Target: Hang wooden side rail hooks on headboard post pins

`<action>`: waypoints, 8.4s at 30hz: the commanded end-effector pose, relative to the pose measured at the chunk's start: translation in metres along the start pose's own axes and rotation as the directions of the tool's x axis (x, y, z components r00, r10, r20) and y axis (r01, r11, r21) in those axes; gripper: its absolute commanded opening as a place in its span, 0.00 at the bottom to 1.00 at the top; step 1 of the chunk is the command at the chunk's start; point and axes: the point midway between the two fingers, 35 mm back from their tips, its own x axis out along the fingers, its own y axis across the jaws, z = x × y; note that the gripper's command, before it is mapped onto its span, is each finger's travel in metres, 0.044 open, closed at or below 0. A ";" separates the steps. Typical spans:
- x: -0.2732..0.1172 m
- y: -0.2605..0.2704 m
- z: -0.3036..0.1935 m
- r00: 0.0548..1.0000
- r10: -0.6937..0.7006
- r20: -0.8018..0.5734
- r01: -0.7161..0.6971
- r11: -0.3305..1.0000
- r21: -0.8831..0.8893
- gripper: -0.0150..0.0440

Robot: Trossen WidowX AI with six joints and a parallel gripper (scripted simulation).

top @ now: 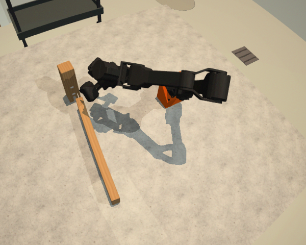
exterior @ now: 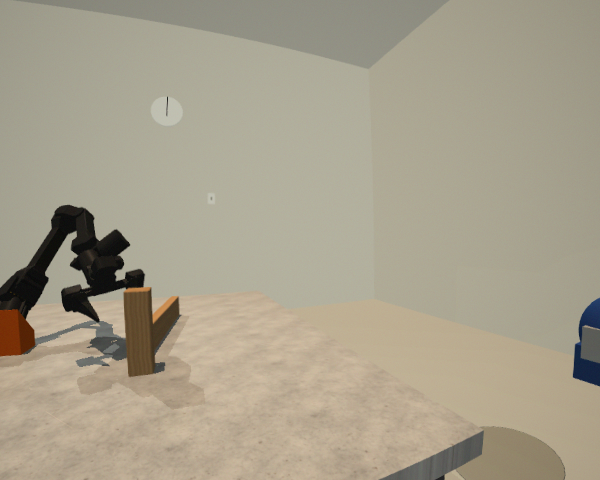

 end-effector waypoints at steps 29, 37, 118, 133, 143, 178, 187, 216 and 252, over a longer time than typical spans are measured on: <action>-0.025 0.031 0.003 0.989 -0.110 -0.094 0.083 0.963 -0.256 1.00; -0.019 0.045 0.004 0.955 -0.162 -0.249 -0.052 0.734 -0.678 1.00; 0.021 0.089 -0.052 0.629 -0.172 -0.758 -0.556 -0.781 -0.284 1.00; 0.036 0.085 -0.070 0.628 -0.171 -0.759 -0.556 -0.781 -0.284 1.00; 0.045 0.082 -0.083 0.627 -0.171 -0.760 -0.556 -0.781 -0.284 1.00; 0.046 0.081 -0.085 0.627 -0.170 -0.760 -0.552 -0.785 -0.279 0.25; 0.046 0.081 -0.085 0.627 -0.170 -0.760 -0.509 -0.829 -0.234 0.25; 0.042 0.073 -0.087 0.627 -0.171 -0.760 -0.437 -0.885 -0.162 0.25; 0.041 0.074 -0.084 0.627 -0.171 -0.760 -0.437 -0.885 -0.162 0.25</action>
